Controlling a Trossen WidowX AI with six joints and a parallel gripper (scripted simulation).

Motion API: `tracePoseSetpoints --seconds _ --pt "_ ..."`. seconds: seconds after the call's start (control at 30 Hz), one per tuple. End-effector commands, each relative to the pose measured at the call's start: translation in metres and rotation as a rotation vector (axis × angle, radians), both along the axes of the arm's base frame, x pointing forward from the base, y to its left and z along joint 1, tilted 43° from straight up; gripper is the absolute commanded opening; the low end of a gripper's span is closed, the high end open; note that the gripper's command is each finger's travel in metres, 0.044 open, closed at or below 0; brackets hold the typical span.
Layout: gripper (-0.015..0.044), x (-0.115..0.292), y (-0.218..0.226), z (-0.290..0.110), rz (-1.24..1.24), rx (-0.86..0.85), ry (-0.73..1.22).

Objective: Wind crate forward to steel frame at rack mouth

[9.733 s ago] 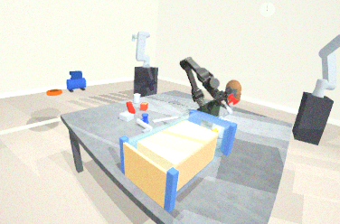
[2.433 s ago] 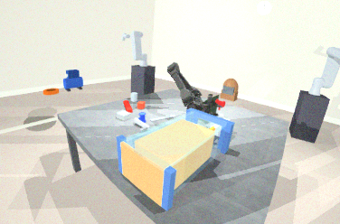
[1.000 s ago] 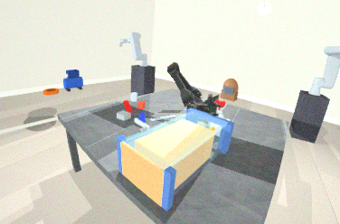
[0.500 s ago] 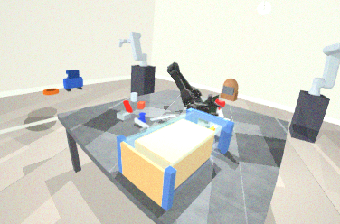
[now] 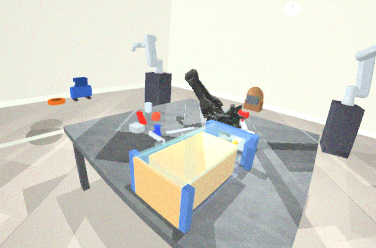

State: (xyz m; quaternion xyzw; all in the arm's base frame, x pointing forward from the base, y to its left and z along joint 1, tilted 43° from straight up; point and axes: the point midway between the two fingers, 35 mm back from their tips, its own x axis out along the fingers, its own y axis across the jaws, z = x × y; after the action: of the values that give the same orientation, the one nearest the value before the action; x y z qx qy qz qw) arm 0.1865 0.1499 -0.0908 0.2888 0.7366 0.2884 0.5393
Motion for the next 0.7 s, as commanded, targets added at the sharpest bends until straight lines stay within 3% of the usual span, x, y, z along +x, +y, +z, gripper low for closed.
tracePoseSetpoints --seconds 0.0,0.67 --pt "0.024 0.0001 -0.001 -0.0014 0.002 -0.01 -0.003" --pt "0.024 -0.0012 0.0023 0.0031 0.0 0.0 0.0"
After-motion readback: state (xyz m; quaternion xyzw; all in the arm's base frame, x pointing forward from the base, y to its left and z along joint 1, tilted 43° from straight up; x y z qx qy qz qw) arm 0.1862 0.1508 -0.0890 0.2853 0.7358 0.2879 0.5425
